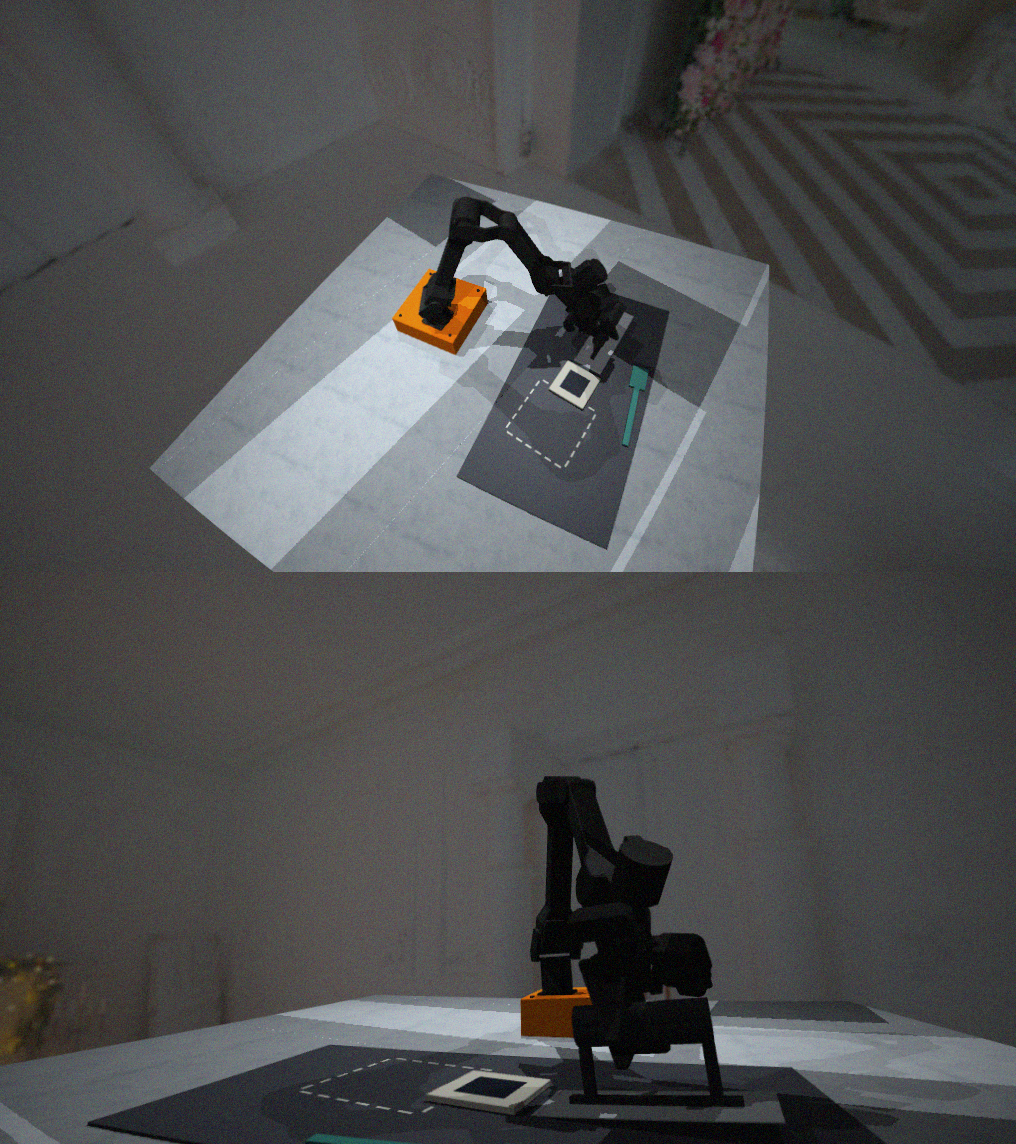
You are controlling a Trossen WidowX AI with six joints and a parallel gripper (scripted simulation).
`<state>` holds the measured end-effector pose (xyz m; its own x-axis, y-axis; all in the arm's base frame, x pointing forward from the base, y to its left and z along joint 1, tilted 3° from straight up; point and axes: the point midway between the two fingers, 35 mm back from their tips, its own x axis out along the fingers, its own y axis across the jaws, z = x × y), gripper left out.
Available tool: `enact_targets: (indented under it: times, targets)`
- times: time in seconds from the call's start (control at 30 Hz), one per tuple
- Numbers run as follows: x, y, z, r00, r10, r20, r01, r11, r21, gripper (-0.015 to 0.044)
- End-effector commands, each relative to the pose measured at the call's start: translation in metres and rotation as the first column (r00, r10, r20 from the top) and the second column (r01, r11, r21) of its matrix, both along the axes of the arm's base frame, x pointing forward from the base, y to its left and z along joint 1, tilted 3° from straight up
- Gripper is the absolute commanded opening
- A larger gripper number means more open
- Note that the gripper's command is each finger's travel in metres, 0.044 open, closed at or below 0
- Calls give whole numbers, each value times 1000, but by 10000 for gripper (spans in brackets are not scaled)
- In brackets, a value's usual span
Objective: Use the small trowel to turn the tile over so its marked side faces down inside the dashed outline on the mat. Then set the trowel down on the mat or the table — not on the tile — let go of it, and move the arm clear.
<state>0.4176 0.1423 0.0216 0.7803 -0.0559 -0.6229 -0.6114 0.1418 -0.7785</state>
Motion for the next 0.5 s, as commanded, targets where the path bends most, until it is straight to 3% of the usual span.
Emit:
enact_targets:
  times: [0.0, 0.47]
  targets:
    - [1, -10, 0, 1000, -8, 2, 8, 1000, -1, 0]
    - [-3, -33, 1, 1000, -8, 1, 8, 1000, -3, 0]
